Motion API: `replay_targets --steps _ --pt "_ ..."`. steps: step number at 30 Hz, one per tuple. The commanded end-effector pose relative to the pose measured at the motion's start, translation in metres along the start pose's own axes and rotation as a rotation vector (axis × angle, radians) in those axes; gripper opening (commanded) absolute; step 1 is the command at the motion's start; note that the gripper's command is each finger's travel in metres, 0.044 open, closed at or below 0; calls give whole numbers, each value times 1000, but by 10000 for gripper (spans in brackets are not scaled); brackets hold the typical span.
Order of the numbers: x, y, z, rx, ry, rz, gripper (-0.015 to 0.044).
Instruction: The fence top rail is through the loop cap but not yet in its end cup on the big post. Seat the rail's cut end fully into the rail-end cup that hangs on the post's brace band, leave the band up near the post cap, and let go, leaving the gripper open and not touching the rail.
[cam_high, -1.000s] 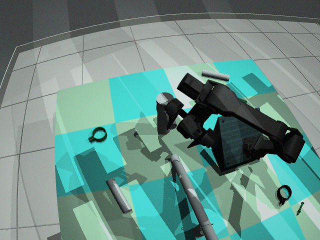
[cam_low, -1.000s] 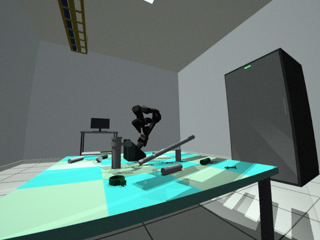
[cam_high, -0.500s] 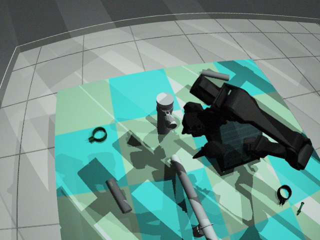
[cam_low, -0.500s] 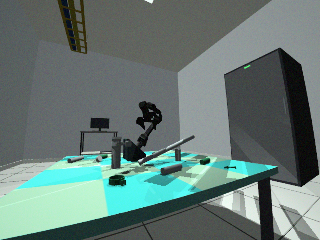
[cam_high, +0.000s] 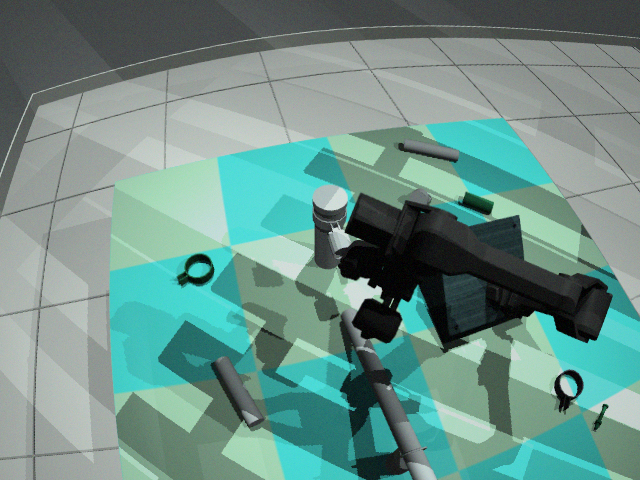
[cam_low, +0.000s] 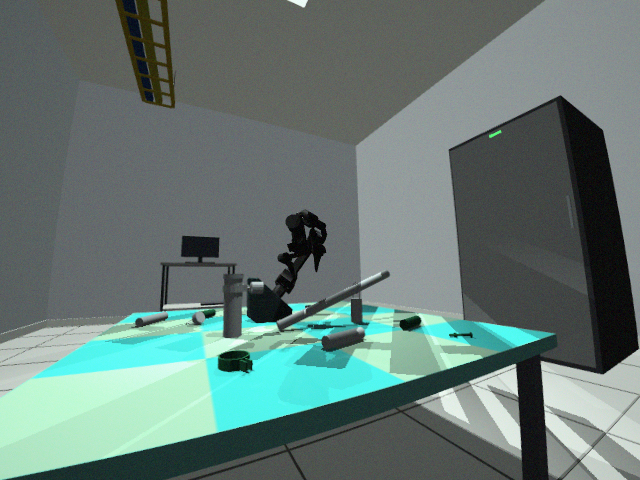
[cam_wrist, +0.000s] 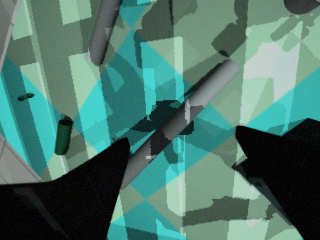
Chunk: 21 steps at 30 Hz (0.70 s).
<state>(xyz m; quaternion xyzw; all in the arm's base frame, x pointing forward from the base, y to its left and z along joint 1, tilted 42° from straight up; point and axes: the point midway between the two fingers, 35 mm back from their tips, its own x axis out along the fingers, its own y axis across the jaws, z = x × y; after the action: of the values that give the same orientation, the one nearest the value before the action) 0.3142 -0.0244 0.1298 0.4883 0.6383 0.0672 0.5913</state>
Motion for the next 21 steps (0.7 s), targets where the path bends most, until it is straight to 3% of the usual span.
replay_targets --steps 1,5,17,21 --pt "33 2 -12 531 78 -161 440" --pt "52 2 -20 825 83 -271 440" --pt "52 2 -21 839 83 -277 440" --pt "70 -2 -23 839 83 -276 440"
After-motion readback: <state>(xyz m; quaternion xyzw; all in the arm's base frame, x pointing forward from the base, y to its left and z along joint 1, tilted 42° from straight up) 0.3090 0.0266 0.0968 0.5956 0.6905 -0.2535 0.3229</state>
